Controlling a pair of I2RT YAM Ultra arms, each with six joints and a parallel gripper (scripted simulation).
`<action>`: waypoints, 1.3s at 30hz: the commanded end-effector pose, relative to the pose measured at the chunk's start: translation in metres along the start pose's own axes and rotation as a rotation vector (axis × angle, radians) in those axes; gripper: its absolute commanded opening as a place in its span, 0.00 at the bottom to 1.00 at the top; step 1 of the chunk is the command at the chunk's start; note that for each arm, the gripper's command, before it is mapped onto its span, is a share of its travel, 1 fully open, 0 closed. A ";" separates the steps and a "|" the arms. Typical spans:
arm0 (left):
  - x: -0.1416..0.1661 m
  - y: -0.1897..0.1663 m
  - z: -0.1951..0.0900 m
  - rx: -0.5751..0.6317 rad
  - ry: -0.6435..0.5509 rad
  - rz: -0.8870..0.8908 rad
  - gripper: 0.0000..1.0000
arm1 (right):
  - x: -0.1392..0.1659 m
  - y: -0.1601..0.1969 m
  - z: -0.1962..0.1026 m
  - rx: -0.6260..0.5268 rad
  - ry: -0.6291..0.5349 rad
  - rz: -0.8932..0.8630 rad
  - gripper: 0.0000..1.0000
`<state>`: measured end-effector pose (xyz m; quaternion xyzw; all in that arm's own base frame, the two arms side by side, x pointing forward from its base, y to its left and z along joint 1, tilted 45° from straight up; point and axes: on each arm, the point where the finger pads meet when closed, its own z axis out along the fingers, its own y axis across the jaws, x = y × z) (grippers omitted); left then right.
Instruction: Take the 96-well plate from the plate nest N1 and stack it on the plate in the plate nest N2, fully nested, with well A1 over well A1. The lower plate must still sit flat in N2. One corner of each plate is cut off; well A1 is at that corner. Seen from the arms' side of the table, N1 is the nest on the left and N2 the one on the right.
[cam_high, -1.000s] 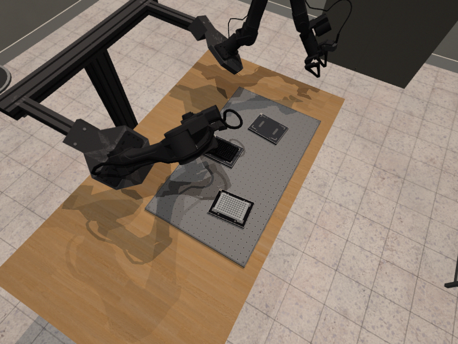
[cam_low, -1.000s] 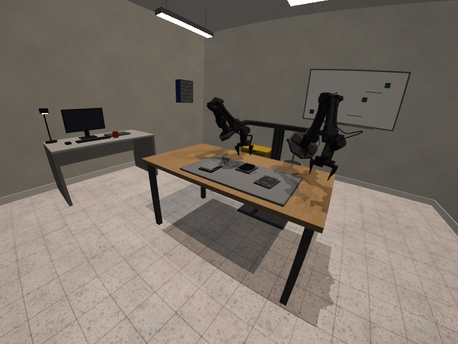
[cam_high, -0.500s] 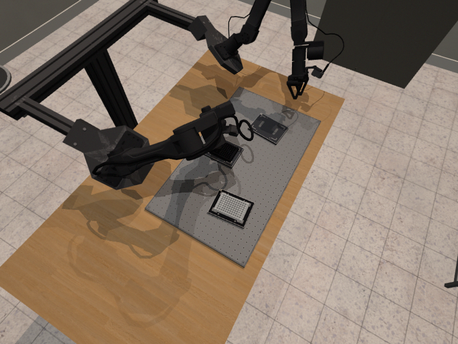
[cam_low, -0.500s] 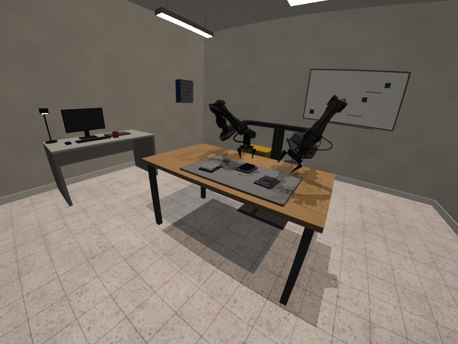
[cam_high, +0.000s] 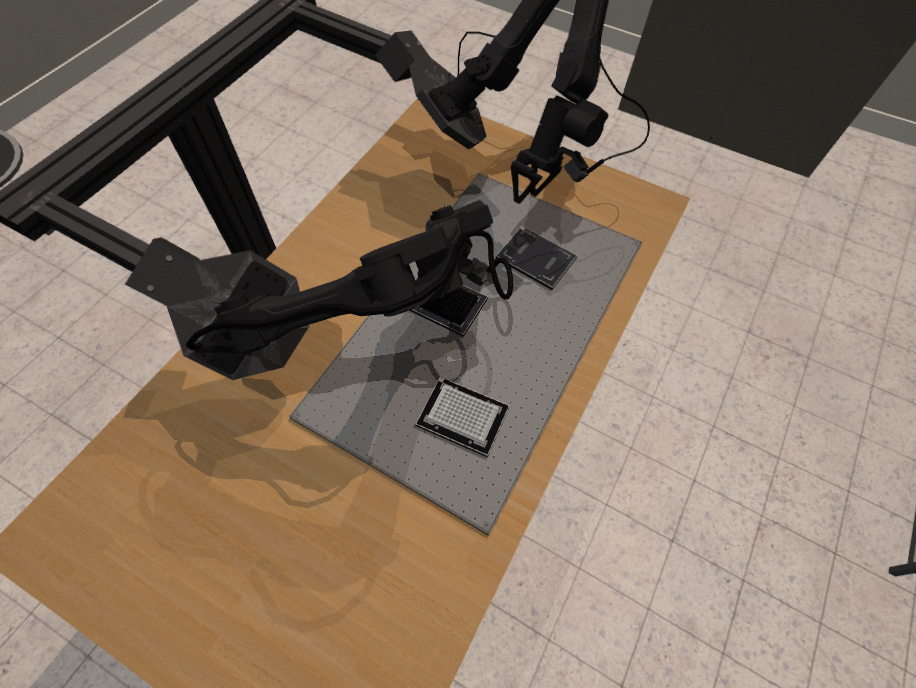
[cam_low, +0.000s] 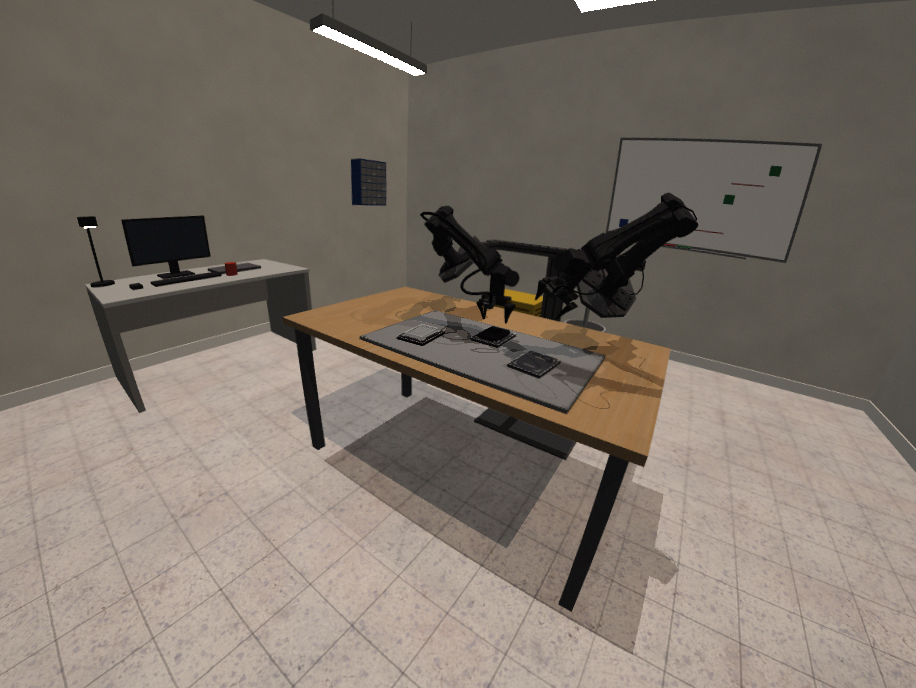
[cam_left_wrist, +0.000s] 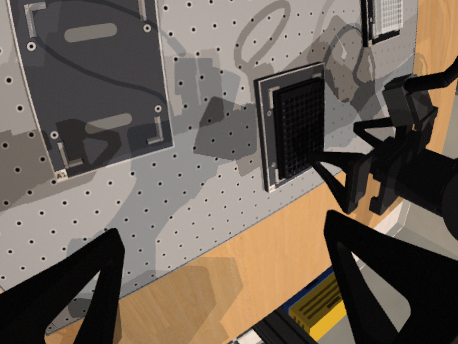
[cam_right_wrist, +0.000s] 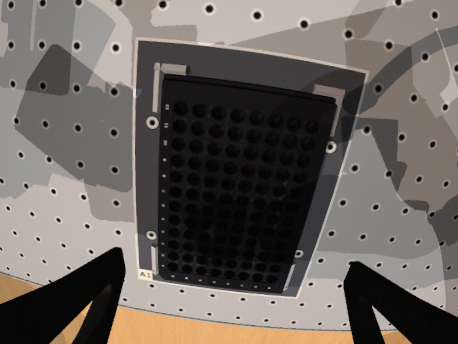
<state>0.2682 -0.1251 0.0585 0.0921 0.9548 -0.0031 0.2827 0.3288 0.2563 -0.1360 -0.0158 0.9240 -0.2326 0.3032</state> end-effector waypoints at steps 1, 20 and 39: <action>0.045 -0.003 0.001 -0.140 0.115 -0.011 1.00 | 0.002 0.004 -0.006 0.024 0.031 0.036 1.00; 0.128 -0.055 -0.042 -0.233 -0.044 0.494 1.00 | -0.003 0.007 -0.004 0.023 0.023 0.053 1.00; 0.172 -0.090 -0.105 -0.065 -0.540 0.978 1.00 | -0.004 0.008 -0.004 0.022 0.022 0.055 1.00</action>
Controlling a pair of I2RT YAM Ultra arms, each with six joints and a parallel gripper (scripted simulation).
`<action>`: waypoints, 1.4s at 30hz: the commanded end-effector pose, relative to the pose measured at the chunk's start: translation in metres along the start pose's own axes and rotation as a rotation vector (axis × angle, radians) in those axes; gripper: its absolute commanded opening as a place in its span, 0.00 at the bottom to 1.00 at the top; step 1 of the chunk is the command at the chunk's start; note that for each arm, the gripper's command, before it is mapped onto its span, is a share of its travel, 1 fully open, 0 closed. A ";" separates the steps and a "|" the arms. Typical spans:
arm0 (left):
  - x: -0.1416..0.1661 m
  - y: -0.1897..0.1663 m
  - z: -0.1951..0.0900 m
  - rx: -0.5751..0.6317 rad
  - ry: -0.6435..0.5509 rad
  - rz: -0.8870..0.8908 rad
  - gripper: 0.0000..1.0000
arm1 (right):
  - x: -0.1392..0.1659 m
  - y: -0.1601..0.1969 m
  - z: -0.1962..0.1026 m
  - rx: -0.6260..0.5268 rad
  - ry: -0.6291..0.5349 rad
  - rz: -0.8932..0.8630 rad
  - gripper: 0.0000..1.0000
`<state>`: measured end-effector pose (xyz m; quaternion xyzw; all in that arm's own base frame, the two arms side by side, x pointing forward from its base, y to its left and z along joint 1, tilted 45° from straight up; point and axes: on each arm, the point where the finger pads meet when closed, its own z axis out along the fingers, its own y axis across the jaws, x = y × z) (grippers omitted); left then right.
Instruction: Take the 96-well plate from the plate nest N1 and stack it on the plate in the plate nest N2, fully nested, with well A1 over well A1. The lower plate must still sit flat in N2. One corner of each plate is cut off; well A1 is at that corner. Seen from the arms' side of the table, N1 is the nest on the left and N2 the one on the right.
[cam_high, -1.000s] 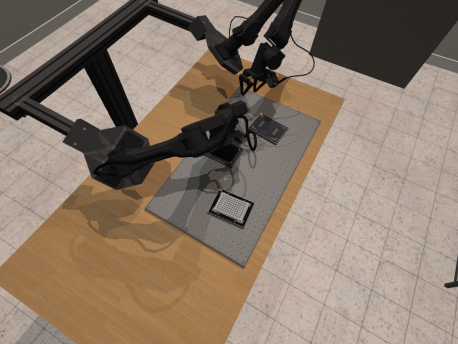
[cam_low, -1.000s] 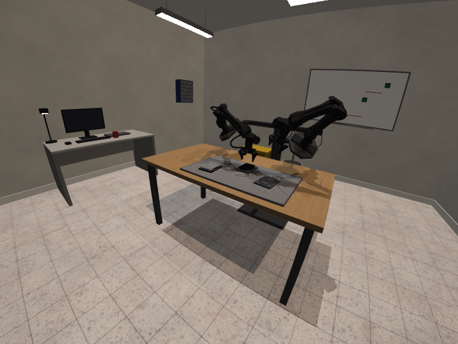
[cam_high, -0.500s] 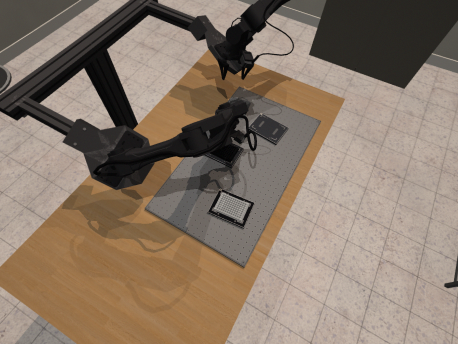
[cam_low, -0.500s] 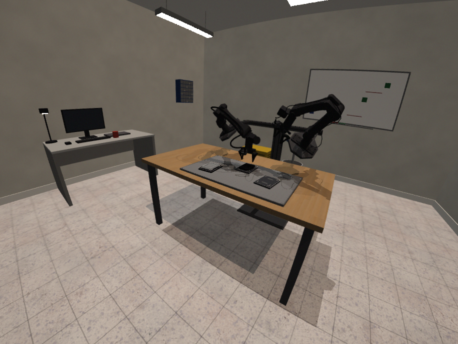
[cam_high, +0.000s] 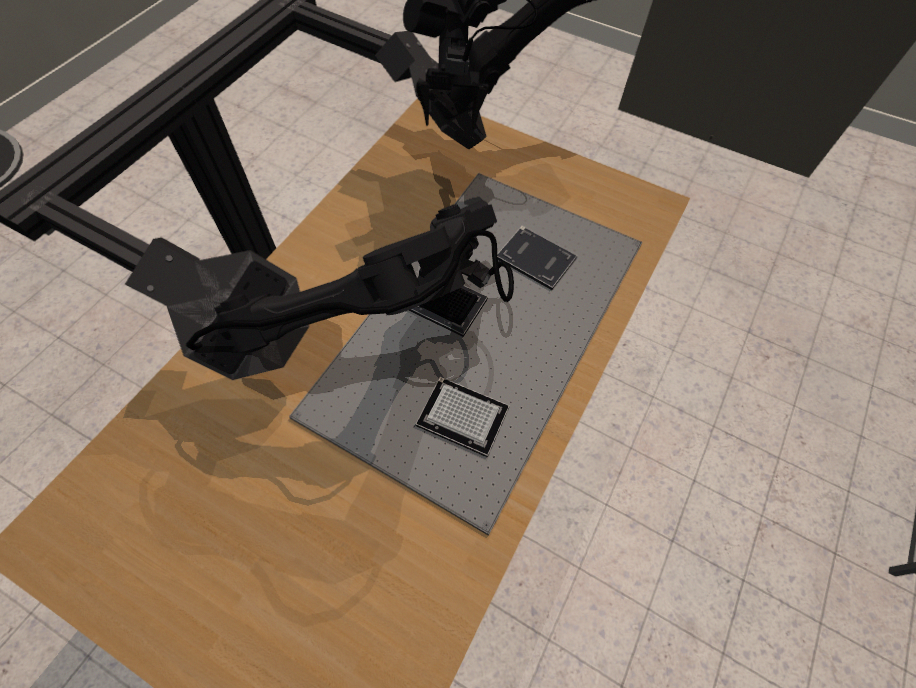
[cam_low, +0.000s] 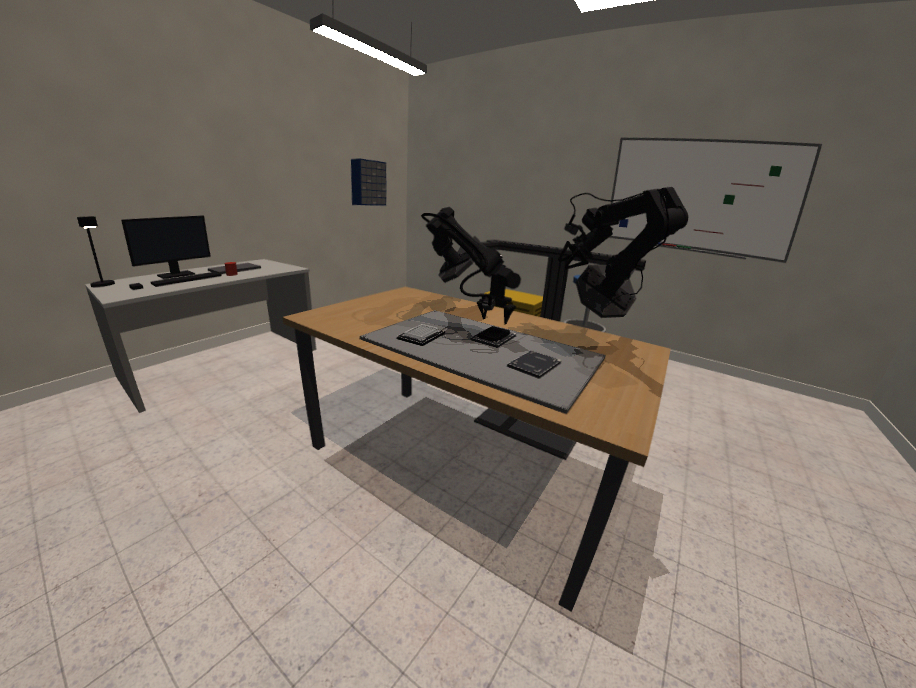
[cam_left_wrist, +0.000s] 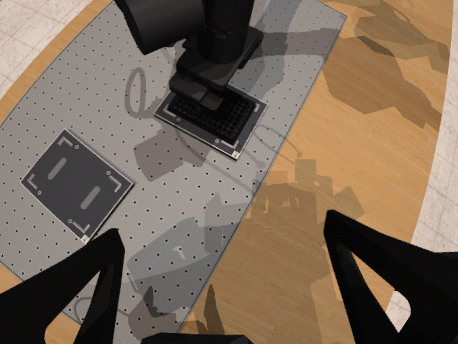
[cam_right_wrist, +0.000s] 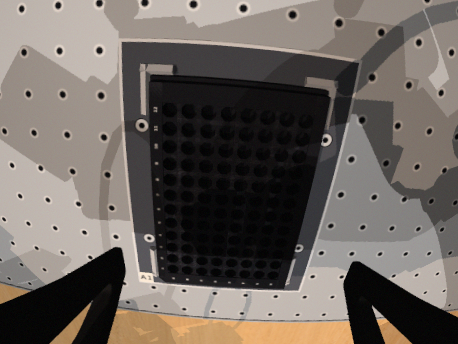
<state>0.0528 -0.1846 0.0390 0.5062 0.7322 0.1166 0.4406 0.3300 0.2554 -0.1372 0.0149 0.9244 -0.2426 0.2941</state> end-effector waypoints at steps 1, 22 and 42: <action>0.000 0.010 -0.008 -0.079 -0.087 0.051 1.00 | -0.003 0.008 -0.007 -0.015 -0.009 0.008 1.00; 0.001 0.002 -0.015 -0.050 -0.141 0.102 1.00 | -0.007 0.015 0.005 -0.027 -0.021 0.010 1.00; 0.001 0.002 -0.015 -0.050 -0.141 0.102 1.00 | -0.006 0.010 0.035 -0.013 -0.019 0.006 1.00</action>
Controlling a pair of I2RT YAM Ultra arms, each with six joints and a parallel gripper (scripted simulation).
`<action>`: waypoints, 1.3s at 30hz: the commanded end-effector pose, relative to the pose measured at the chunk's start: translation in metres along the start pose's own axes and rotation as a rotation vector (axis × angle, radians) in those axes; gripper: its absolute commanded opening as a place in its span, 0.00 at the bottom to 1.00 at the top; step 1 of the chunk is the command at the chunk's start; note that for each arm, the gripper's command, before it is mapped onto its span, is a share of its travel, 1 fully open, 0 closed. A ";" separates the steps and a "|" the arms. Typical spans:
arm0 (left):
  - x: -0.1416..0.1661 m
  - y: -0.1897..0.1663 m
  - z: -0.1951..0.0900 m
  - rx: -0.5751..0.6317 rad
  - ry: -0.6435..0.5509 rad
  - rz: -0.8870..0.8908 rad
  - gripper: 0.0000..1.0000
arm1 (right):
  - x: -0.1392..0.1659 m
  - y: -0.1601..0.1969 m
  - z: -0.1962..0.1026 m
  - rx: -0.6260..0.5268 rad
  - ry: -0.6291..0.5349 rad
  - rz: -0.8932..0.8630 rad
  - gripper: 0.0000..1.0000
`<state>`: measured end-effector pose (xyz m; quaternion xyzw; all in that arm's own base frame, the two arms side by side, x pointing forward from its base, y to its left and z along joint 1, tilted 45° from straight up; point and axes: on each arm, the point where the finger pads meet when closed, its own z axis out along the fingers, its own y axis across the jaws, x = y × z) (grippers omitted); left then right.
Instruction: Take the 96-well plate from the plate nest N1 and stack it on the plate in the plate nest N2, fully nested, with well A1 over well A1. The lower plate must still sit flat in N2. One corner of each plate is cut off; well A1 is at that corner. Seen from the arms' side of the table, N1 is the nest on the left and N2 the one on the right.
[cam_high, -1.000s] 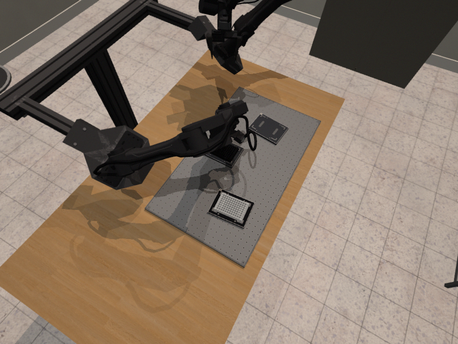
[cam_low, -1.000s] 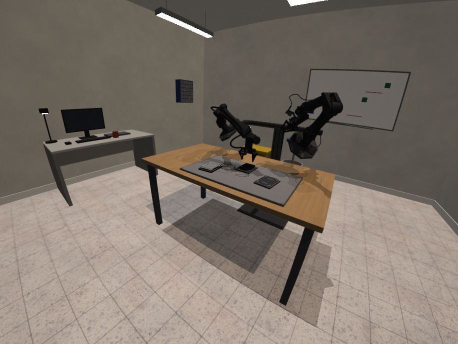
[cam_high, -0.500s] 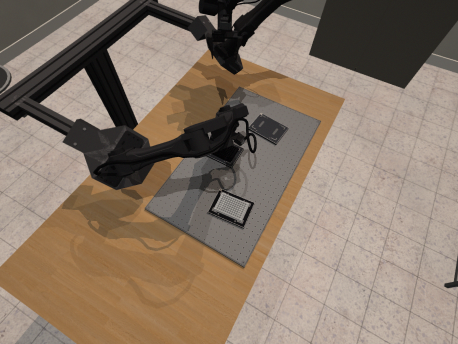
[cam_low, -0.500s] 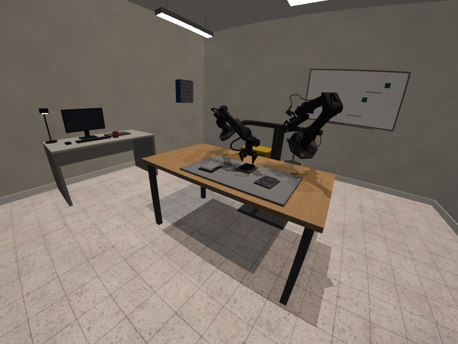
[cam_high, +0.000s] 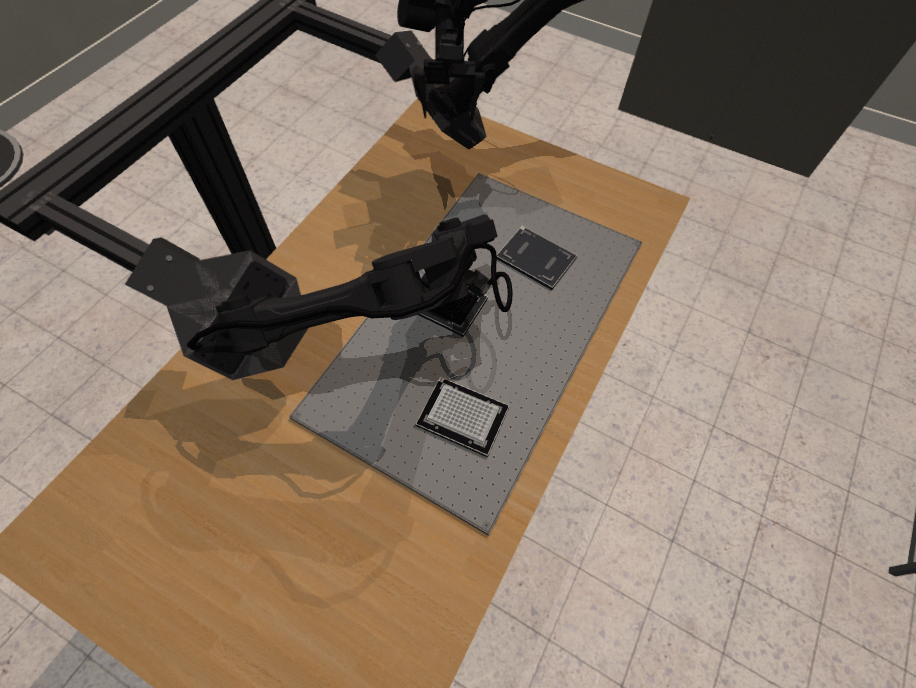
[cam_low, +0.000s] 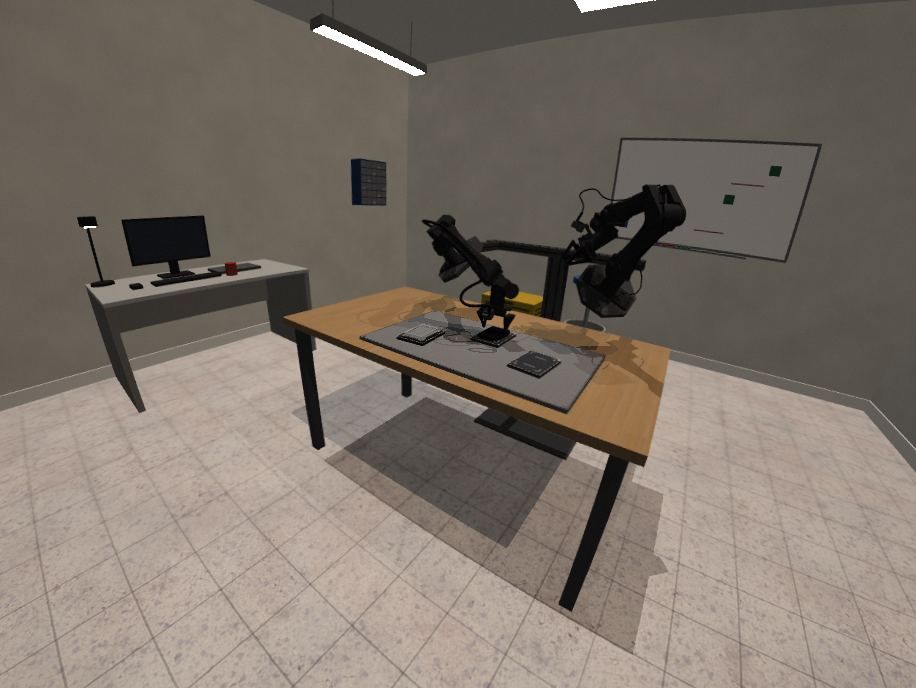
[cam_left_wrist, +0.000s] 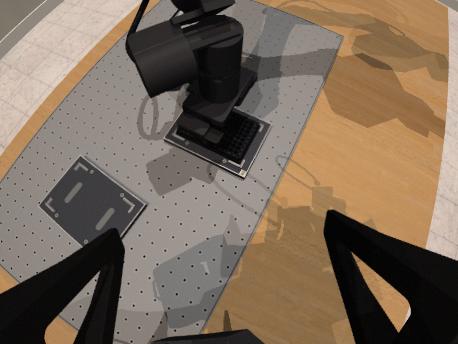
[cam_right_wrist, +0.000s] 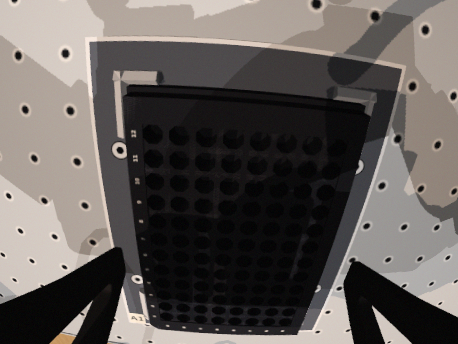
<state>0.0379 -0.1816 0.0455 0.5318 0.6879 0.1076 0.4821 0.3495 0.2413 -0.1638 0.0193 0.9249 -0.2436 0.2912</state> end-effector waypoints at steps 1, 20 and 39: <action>0.001 0.006 0.001 -0.031 -0.025 0.039 1.00 | -0.006 0.008 0.001 -0.017 -0.027 -0.001 1.00; 0.001 0.006 0.001 -0.031 -0.025 0.039 1.00 | -0.011 0.012 0.008 -0.027 -0.035 0.004 1.00; 0.001 0.006 0.001 -0.031 -0.025 0.039 1.00 | -0.008 0.006 0.007 -0.024 -0.033 0.004 0.79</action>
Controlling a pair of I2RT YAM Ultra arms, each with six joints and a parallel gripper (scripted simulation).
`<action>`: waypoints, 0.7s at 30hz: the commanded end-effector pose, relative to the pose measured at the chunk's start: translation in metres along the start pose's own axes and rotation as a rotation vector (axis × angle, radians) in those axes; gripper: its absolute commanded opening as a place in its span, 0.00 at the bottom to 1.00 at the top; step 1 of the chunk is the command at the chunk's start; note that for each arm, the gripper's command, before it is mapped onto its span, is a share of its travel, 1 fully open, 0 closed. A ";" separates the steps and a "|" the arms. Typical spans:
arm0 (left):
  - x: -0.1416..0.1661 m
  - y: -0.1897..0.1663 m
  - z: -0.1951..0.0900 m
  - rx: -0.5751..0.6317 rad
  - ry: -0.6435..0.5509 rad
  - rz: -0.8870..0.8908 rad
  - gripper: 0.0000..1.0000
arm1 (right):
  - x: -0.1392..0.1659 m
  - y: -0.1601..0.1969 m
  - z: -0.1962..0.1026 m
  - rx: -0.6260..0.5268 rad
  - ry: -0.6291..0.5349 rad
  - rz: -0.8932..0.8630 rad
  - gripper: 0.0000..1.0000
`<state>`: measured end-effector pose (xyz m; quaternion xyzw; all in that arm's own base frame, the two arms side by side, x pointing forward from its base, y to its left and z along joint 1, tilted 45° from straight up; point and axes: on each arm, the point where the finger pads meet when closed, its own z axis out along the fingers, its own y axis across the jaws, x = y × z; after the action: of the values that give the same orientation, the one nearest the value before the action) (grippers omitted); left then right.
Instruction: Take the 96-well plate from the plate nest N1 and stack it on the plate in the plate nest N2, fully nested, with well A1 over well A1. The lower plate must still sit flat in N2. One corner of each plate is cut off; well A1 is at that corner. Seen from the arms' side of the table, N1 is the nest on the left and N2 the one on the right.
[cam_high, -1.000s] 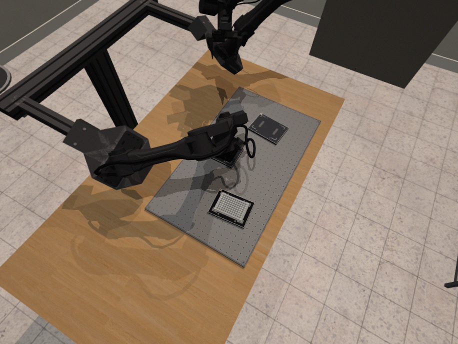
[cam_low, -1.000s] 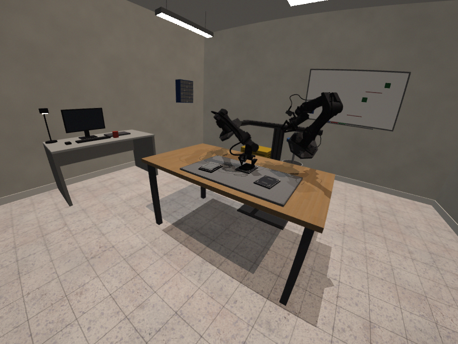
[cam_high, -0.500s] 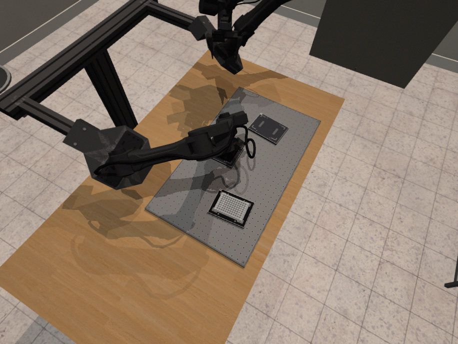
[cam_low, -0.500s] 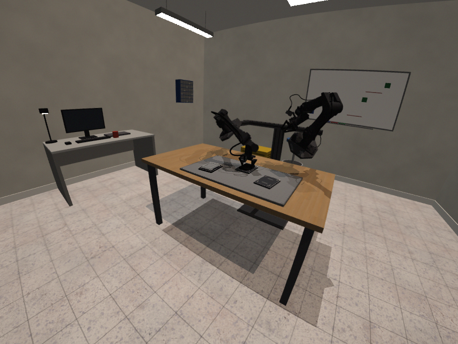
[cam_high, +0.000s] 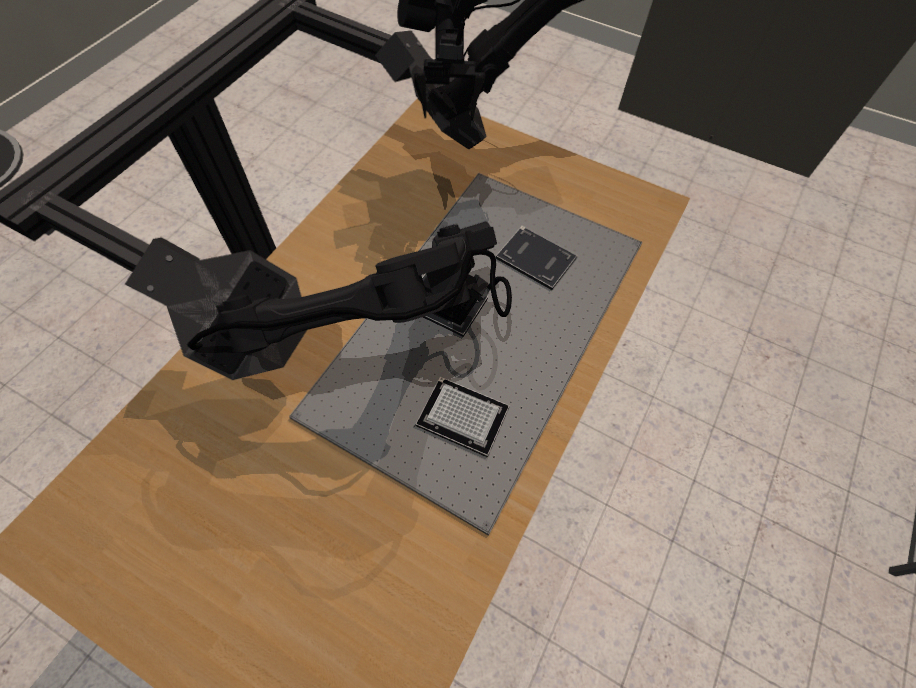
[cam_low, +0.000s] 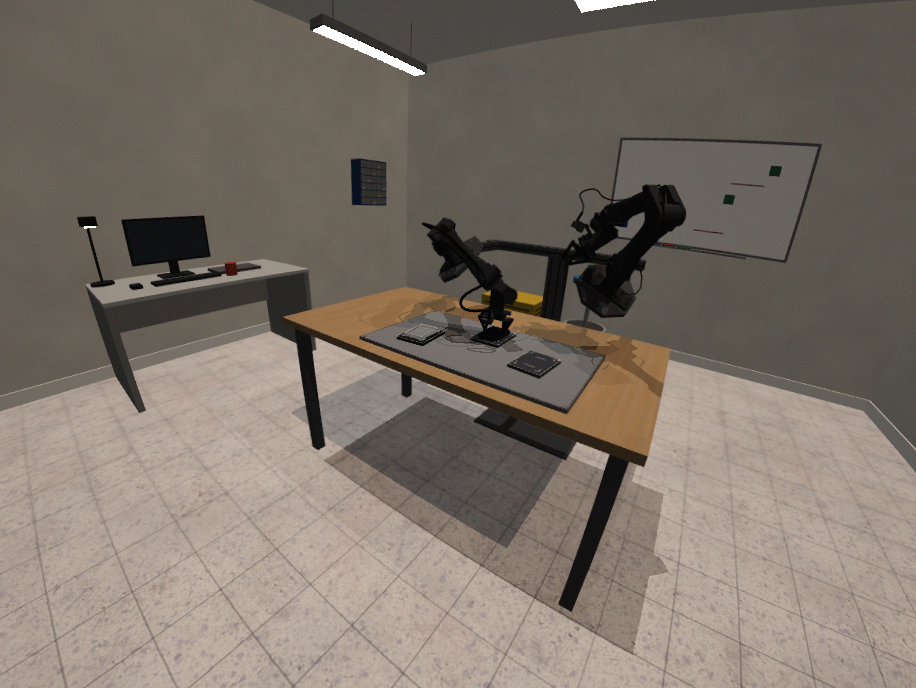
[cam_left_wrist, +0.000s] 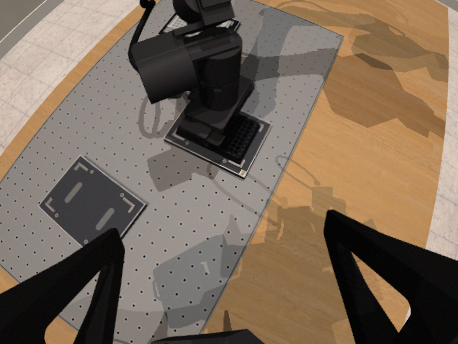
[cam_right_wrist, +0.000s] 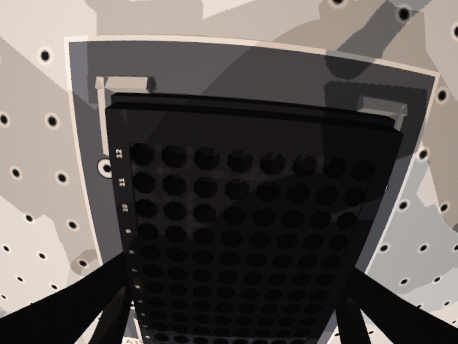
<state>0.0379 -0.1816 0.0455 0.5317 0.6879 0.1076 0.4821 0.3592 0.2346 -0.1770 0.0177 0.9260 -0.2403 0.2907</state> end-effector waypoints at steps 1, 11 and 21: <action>0.001 0.006 0.001 -0.031 -0.025 0.039 1.00 | -0.005 0.004 -0.013 -0.013 -0.031 0.000 0.80; 0.001 0.006 0.001 -0.031 -0.025 0.039 1.00 | -0.007 0.007 -0.061 -0.025 -0.027 0.010 0.80; -0.006 -0.035 0.009 0.084 0.014 0.000 1.00 | -0.029 -0.017 -0.059 -0.031 -0.044 -0.059 0.80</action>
<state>0.0328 -0.1865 0.0379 0.5398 0.6888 0.1016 0.4732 0.3417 0.2541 -0.1328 0.0028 0.9259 -0.2342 0.2963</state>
